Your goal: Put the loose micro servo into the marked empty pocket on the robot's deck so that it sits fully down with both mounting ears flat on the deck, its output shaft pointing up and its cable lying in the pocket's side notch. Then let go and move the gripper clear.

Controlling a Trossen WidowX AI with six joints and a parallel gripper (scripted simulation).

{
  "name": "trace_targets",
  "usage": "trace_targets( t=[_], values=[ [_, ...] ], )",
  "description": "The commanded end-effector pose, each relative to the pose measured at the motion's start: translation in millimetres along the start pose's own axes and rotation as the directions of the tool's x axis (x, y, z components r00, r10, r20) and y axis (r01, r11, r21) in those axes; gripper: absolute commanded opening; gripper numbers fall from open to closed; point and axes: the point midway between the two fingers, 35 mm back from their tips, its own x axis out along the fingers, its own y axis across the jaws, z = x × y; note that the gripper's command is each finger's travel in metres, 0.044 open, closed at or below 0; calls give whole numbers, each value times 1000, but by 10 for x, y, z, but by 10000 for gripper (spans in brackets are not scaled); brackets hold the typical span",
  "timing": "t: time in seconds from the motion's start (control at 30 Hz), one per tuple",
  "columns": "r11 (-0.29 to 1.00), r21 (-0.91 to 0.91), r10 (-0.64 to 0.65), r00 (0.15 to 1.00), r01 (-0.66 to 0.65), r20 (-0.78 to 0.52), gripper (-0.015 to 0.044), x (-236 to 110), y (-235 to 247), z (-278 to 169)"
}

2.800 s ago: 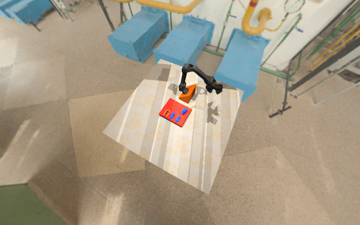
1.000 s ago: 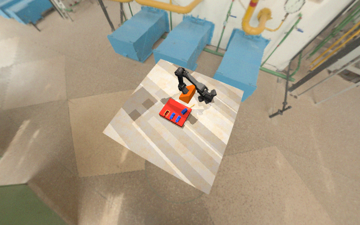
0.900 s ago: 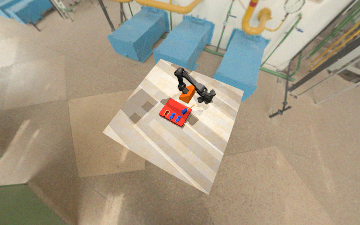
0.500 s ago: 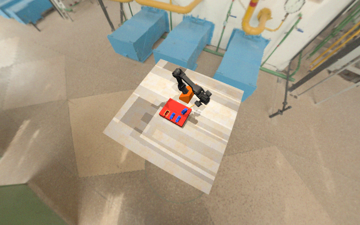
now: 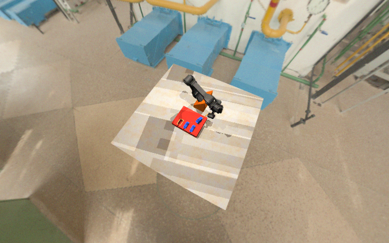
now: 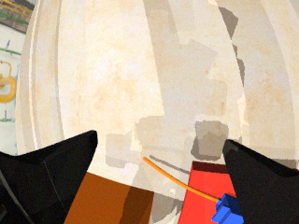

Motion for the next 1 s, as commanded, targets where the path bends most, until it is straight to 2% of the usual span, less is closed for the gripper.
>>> trace_targets(
  t=[0.0, 0.47, 0.97],
  values=[
    [992, -124, -31, 999, 27, -33, 440, -9, -115, -138],
    [843, -536, -124, 983, 33, -133, 440, -74, -478, -519],
    [513, -850, -203, 946, -118, -253, 440, -159, -824, -958]
  ],
)
